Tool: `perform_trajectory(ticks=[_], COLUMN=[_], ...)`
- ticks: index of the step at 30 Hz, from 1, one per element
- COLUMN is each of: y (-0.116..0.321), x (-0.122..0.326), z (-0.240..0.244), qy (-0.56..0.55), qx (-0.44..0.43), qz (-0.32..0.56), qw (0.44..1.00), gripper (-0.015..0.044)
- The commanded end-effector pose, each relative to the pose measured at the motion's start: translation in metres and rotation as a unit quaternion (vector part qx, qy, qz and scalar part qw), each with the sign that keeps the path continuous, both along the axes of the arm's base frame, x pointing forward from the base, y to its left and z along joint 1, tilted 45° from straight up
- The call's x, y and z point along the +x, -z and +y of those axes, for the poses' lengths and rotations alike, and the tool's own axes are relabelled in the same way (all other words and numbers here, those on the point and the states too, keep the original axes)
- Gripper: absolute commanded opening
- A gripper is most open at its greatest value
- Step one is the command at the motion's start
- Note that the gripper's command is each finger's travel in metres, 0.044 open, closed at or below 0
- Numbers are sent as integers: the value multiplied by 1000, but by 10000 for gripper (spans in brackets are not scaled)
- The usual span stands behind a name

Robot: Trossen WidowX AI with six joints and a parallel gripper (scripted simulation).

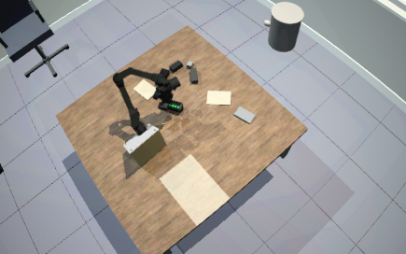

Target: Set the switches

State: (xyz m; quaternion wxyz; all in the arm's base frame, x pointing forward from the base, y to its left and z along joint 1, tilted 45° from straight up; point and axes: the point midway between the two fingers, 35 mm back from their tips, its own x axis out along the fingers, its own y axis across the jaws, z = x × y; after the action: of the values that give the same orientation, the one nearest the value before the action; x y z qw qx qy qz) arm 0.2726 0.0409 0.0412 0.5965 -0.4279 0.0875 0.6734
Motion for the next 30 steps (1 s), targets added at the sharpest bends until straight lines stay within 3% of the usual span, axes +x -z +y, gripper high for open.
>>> perform_trajectory(ticks=[1, 17, 30], y=[0, 18, 29], x=[22, 85, 89], z=[-4, -5, 5], qy=[-19, -95, -98], qx=[-19, -87, -90], qz=[19, 111, 114], qw=[999, 985, 984], gripper=[0, 0, 0])
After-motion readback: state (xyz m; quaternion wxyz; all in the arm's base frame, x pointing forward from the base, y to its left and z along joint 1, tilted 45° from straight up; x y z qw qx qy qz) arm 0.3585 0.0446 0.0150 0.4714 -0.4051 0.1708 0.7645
